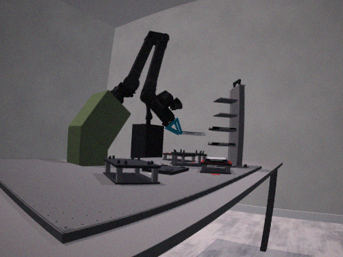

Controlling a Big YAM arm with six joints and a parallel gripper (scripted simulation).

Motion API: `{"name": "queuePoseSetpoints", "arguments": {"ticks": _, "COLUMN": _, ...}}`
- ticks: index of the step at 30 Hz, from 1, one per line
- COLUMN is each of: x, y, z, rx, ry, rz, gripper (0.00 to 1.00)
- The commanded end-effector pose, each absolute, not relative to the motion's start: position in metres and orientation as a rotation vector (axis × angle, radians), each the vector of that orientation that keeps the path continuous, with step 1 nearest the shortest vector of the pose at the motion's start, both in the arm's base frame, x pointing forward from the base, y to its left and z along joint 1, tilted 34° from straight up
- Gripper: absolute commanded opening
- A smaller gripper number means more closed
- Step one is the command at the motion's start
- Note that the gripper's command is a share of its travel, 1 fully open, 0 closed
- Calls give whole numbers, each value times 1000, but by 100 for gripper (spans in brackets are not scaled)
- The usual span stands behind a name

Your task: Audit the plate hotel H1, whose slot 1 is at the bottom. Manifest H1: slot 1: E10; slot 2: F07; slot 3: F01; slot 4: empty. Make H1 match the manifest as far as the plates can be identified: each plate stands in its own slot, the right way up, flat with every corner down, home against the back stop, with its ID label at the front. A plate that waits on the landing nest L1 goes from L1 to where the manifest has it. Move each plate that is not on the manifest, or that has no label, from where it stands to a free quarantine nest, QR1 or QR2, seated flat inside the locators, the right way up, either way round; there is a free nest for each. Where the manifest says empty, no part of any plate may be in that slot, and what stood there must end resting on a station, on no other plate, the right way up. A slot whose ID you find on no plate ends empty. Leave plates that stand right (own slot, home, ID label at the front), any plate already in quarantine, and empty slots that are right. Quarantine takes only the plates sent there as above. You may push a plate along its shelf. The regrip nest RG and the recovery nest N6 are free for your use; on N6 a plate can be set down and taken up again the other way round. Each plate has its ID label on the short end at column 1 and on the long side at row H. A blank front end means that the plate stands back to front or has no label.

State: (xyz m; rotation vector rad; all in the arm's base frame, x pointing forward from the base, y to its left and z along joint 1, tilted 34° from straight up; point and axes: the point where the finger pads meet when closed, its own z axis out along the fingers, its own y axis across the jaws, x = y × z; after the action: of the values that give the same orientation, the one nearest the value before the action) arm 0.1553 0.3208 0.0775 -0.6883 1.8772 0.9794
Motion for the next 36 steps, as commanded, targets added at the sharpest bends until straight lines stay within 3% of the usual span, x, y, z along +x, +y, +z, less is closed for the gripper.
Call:
{"name": "queuePoseSetpoints", "arguments": {"ticks": 1, "x": 157, "y": 327, "z": 83, "rx": -664, "ry": 1854, "rz": 1007, "gripper": 86}}
{"name": "queuePoseSetpoints", "arguments": {"ticks": 36, "x": 156, "y": 335, "z": 69, "rx": -664, "ry": 1856, "rz": 1007, "gripper": 86}}
